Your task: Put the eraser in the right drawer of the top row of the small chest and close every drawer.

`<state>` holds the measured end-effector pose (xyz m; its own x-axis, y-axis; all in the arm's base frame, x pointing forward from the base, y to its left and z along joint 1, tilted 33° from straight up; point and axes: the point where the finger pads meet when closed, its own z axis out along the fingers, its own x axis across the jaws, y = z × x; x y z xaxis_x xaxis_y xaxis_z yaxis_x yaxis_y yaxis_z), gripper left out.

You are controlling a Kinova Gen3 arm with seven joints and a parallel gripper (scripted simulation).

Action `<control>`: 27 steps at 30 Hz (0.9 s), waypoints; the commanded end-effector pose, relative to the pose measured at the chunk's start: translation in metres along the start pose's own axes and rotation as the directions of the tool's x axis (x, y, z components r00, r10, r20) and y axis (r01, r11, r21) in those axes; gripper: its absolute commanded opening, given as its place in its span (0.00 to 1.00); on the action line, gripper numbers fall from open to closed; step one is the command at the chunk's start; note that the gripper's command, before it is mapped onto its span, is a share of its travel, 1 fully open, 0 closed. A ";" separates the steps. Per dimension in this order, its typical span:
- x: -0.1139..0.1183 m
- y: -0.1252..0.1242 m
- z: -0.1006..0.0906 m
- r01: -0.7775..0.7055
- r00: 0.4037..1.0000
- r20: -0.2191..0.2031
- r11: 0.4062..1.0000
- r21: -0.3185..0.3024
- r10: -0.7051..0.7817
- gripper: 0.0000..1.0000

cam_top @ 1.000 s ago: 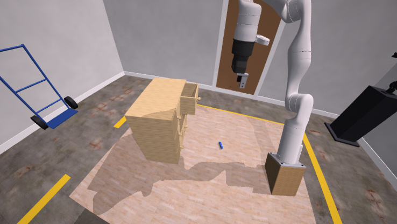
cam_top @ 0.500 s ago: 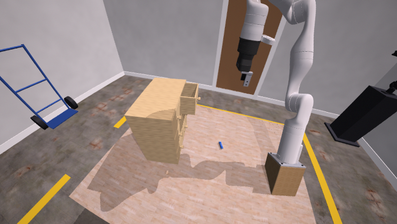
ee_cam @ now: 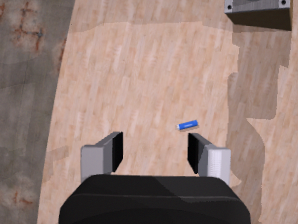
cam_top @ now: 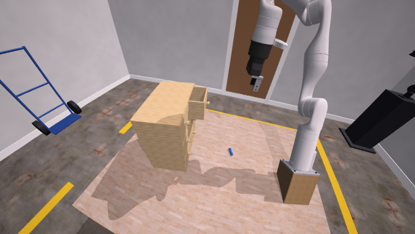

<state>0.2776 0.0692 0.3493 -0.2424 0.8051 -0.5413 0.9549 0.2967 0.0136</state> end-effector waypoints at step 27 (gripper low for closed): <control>-0.001 0.019 0.032 0.000 1.000 0.000 0.961 -0.277 0.000 1.00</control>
<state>0.3036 0.0616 0.3227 -0.2446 0.8054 -0.5400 0.8787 0.4196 0.2278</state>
